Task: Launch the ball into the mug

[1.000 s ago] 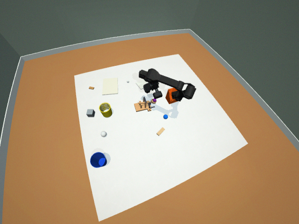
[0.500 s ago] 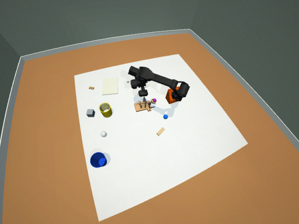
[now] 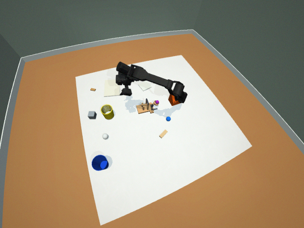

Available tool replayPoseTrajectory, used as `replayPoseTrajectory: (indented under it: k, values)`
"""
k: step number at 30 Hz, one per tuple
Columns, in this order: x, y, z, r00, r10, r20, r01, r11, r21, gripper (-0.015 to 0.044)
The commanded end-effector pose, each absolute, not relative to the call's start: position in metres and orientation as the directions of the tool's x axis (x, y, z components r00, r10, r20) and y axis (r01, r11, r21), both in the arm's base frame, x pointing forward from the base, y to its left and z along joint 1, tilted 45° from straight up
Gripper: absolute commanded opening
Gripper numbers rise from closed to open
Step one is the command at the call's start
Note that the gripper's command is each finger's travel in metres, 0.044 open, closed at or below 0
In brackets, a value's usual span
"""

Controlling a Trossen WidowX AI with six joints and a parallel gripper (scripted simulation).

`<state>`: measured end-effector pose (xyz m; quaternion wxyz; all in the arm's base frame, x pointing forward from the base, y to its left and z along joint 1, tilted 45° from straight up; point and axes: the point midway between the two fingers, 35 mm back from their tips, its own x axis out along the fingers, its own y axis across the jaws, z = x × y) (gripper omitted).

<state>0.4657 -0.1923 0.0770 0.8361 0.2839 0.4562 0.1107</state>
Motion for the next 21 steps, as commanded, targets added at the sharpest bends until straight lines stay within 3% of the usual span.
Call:
replayPoseTrajectory:
  k: [1, 5, 21]
  values:
    - [0.504, -0.200, 0.096, 0.657, 0.443, -0.610, 0.023, 0.797, 0.604, 0.0440]
    - [0.522, -0.204, 0.108, 0.703, 0.445, -0.555, -0.012, 0.787, 0.616, 0.0440]
    - [0.522, -0.204, 0.108, 0.703, 0.445, -0.555, -0.012, 0.787, 0.616, 0.0440]
